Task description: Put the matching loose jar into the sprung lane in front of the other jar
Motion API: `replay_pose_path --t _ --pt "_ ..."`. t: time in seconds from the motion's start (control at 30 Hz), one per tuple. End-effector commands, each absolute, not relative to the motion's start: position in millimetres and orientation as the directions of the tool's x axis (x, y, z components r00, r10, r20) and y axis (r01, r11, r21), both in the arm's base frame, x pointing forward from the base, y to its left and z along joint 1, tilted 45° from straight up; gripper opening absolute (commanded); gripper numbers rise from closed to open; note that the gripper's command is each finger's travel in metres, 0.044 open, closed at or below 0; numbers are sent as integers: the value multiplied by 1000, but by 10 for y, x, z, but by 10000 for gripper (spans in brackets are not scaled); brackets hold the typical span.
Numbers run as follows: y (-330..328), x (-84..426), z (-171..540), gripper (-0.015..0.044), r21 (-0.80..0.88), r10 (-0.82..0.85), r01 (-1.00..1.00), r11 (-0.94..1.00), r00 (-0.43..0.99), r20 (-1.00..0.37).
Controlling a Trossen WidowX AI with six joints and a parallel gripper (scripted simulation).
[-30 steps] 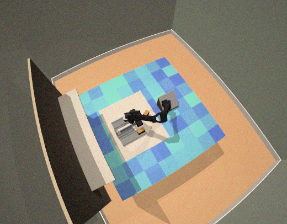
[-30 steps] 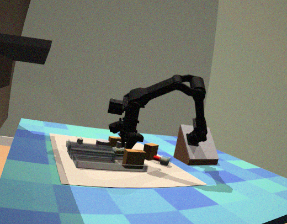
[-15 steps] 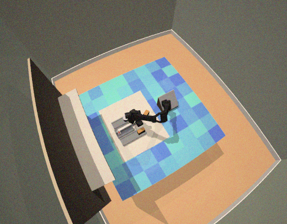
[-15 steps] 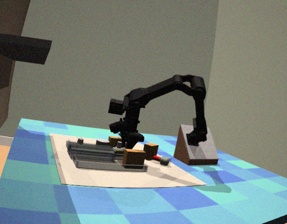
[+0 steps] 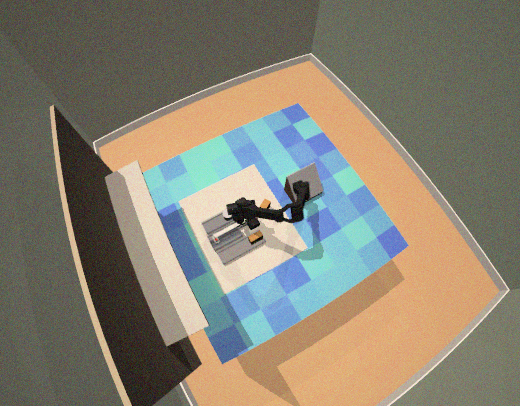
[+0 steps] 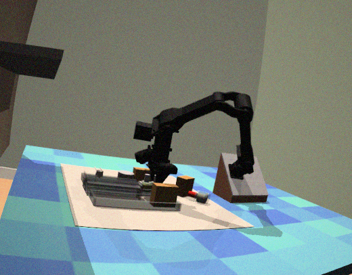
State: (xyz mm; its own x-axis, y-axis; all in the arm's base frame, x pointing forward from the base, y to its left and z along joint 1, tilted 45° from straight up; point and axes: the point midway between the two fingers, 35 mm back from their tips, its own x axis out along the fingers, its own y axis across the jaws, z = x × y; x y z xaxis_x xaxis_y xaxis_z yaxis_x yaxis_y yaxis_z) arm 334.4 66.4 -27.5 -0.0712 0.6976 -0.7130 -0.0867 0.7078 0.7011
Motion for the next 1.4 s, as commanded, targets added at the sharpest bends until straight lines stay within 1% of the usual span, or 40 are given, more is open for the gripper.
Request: replay_pose_path --t 0.0,0.83,1.17,1.2,1.37 --pt "677 3351 -266 0 707 705 -94 701 -64 -707" --pt "660 3310 -278 0 707 704 -94 701 -64 -707" --pt "661 3317 -279 262 707 704 -94 701 -64 -707" --pt "661 3317 -279 272 707 704 -94 701 -64 -707" --pt "628 3321 -247 272 707 704 -94 701 -64 -707"
